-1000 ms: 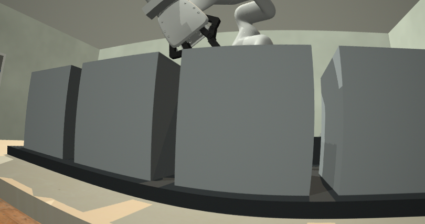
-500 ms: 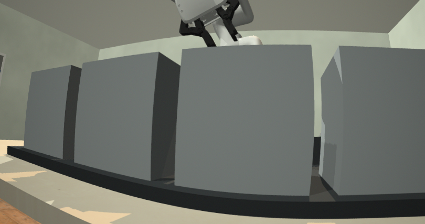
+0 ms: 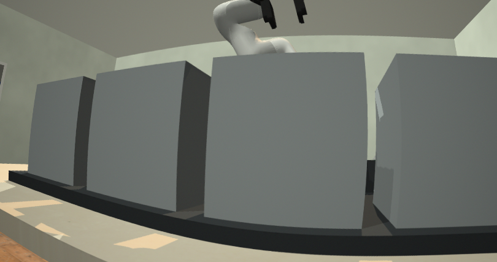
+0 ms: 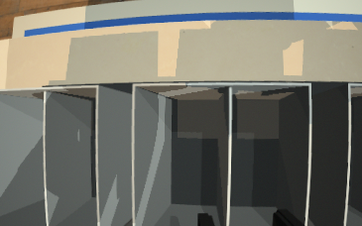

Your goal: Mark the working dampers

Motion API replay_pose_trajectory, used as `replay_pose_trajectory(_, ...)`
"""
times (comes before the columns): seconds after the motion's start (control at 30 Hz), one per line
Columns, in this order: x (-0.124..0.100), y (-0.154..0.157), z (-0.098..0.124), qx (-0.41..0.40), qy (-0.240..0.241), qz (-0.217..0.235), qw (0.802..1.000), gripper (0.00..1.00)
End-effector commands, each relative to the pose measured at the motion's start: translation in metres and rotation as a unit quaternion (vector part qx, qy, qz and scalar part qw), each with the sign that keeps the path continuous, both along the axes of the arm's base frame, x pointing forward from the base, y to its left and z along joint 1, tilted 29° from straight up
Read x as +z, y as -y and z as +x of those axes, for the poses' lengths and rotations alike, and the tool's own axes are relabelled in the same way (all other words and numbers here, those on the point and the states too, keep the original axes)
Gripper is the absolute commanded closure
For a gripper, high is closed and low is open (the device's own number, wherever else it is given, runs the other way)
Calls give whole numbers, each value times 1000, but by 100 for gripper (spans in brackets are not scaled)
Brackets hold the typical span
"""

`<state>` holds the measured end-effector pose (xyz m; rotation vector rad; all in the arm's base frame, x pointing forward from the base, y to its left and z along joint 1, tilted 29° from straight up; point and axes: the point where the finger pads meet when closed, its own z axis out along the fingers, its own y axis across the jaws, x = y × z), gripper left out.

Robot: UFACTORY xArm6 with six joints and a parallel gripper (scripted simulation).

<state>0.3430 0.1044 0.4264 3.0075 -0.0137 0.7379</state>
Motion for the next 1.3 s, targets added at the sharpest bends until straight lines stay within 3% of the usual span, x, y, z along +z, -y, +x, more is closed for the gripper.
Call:
replay_pose_trajectory(0.0, 11, -14, 12, -40, -4, -59, 997, 61)
replay_pose_trajectory(1.27, 15, -20, 16, -48, 1, -72, 996, 61)
